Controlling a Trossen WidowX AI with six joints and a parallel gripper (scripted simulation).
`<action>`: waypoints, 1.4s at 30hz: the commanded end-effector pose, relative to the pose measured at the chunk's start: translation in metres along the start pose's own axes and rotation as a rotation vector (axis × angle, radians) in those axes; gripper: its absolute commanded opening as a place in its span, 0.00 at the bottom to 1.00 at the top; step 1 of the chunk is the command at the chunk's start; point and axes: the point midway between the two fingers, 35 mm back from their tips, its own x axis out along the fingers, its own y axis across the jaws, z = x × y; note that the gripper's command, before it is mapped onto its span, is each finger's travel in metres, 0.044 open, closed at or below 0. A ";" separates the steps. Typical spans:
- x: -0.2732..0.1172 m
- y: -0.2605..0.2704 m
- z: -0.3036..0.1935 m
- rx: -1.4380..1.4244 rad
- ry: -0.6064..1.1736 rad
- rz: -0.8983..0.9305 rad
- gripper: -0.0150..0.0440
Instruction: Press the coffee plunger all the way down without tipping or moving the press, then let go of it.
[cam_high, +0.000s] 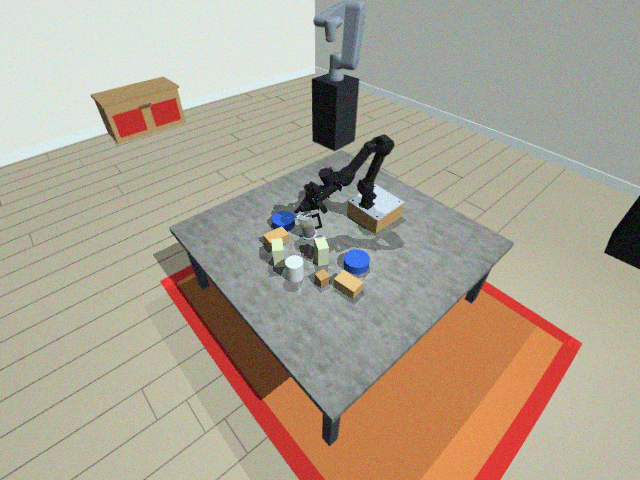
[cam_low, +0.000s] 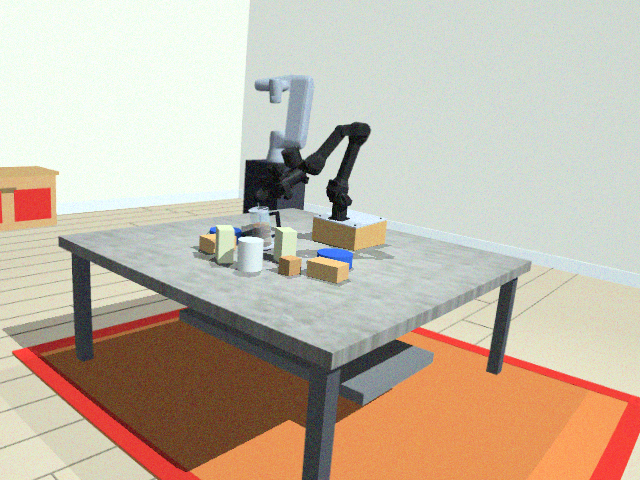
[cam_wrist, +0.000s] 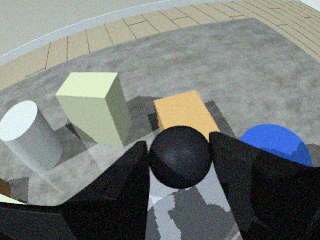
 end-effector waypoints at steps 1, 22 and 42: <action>0.005 0.000 -0.012 0.011 0.044 -0.002 0.47; 0.009 0.000 -0.008 0.011 0.044 -0.002 0.47; 0.008 0.000 -0.003 0.002 0.030 0.000 0.60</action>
